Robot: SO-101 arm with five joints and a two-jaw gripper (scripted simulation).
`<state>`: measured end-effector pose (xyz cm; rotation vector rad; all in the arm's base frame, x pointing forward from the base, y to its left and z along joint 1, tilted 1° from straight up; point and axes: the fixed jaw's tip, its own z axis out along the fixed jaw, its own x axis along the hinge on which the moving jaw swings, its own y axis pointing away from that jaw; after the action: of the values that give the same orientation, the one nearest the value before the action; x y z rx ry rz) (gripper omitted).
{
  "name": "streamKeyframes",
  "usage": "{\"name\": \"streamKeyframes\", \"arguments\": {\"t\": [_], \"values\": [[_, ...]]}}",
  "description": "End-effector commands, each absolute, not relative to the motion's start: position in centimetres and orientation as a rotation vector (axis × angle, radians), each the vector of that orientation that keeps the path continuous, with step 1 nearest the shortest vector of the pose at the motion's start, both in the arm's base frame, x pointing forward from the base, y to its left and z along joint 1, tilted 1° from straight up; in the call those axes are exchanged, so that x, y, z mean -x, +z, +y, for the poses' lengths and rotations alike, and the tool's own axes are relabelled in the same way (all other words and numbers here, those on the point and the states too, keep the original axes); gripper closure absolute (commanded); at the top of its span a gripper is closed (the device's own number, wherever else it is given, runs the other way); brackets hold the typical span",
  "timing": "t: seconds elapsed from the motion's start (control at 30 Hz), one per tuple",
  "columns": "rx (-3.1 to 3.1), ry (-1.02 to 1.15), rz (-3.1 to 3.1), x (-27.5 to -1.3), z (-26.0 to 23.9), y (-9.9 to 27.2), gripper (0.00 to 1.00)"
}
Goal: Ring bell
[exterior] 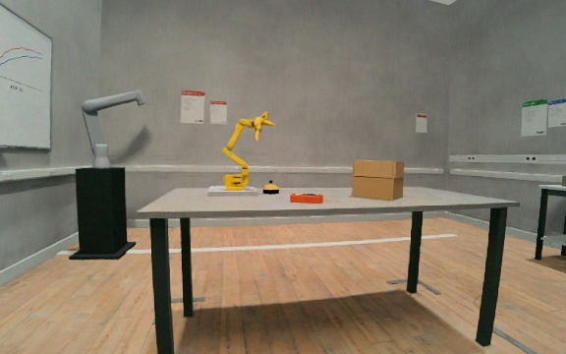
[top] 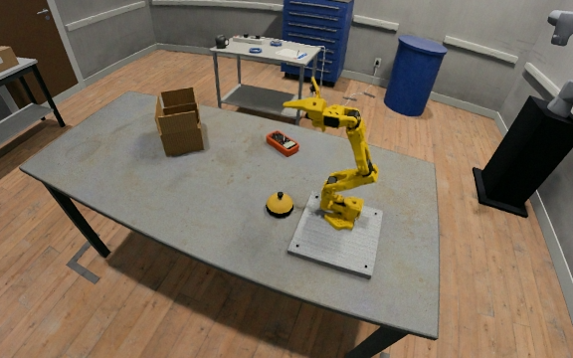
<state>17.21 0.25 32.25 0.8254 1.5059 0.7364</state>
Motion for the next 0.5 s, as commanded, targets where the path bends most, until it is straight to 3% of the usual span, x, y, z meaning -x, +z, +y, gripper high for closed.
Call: {"name": "streamKeyframes", "arguments": {"t": [0.0,0.03,0.07,0.47], "values": [[-0.825,0.738,1.505,-17.19,0.24,32.28,0.00],[-0.825,0.738,1.505,-17.19,0.24,32.28,0.00],[-0.825,0.738,1.505,-17.19,0.24,32.28,1.00],[-0.821,0.731,1.511,-17.25,0.25,32.20,1.00]]}}
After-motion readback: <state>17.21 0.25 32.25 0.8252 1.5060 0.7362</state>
